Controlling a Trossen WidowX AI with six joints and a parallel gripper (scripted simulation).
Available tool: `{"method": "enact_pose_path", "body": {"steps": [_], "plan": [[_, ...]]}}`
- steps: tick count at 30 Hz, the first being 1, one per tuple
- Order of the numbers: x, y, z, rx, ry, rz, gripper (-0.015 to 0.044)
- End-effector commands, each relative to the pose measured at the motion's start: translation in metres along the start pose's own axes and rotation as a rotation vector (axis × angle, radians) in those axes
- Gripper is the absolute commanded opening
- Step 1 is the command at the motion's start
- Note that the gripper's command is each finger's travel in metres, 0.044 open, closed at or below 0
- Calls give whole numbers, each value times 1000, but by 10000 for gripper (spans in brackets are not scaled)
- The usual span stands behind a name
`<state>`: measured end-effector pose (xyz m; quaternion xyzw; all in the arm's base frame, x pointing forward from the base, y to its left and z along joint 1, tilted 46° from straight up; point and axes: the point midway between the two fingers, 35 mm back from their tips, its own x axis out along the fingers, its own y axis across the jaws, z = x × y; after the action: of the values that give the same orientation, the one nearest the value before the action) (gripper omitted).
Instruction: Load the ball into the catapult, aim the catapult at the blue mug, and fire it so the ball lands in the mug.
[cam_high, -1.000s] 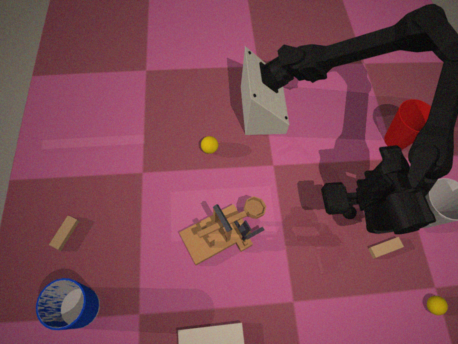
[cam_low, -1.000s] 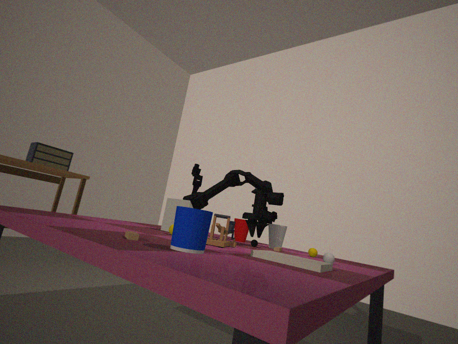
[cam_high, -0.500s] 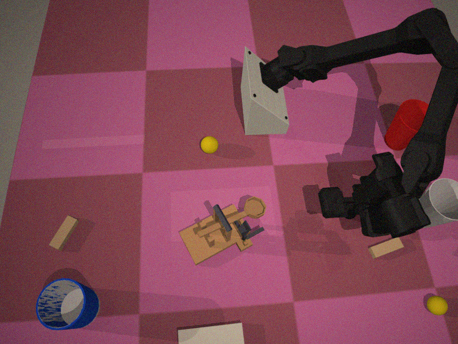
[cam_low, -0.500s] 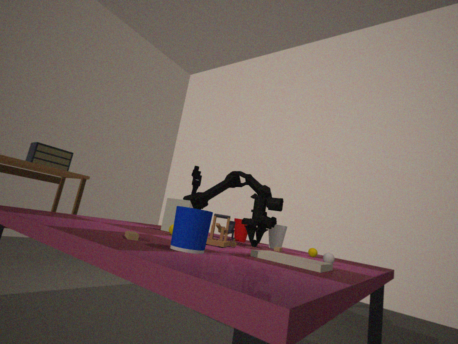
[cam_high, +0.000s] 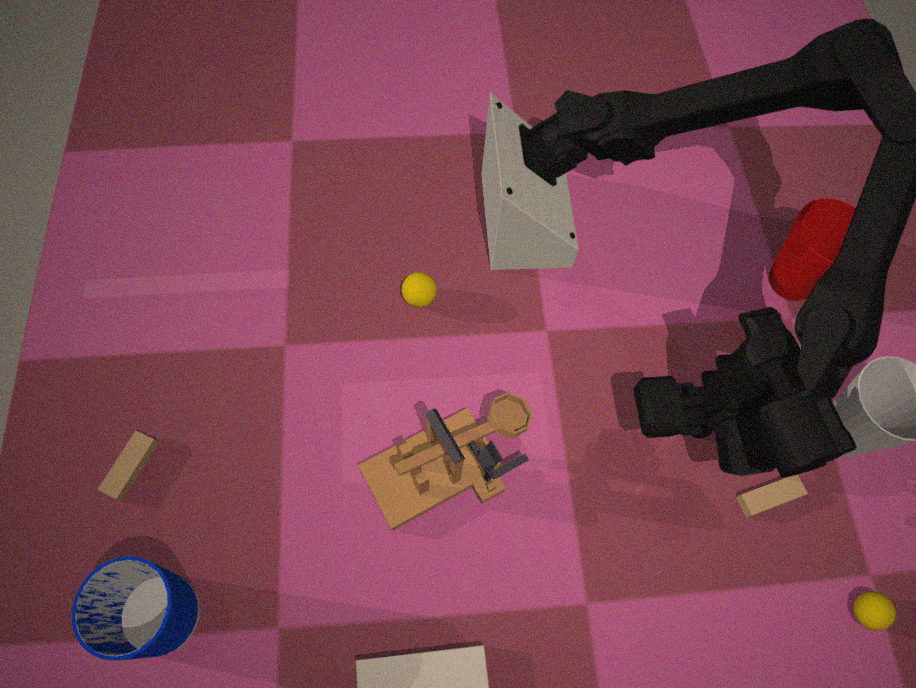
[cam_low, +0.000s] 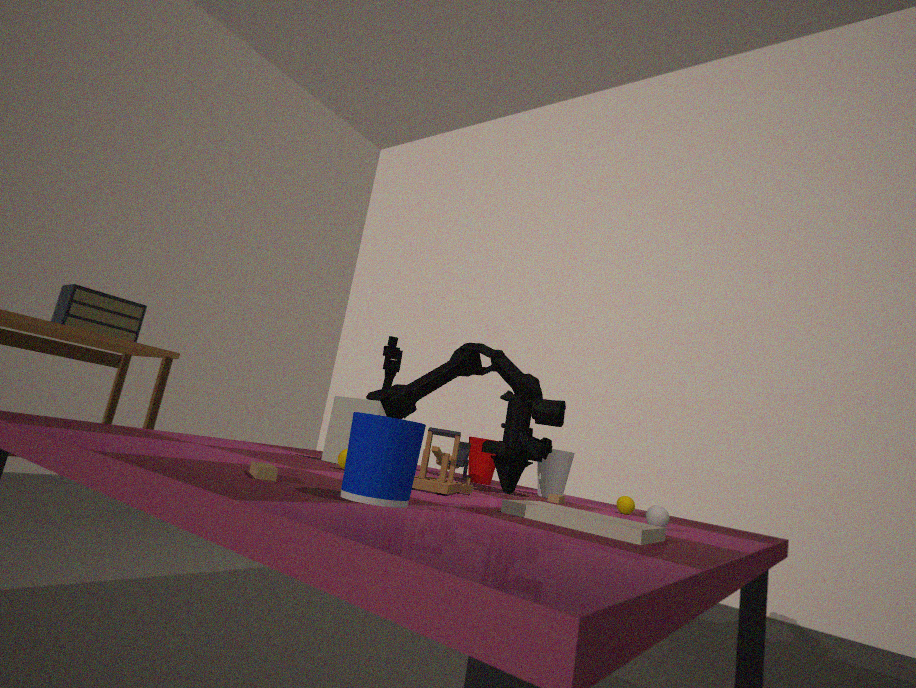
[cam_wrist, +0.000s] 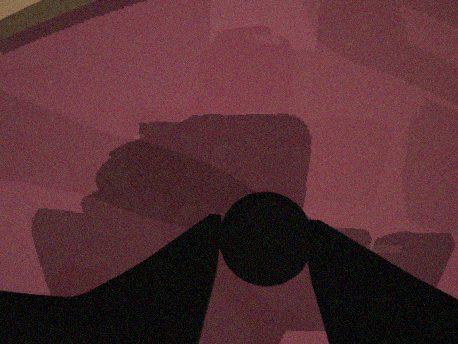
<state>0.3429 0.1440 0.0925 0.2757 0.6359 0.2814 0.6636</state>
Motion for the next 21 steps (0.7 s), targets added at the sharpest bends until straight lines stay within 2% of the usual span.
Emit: {"method": "enact_pose_path", "body": {"steps": [1, 2, 6, 21], "plan": [[0, -1, 0, 4, -1, -3, 103], [0, -1, 0, 4, -1, -3, 96], [-7, -1, 2, 3, -2, -5, 0], [-89, -5, 12, 4, -1, -15, 0]]}}
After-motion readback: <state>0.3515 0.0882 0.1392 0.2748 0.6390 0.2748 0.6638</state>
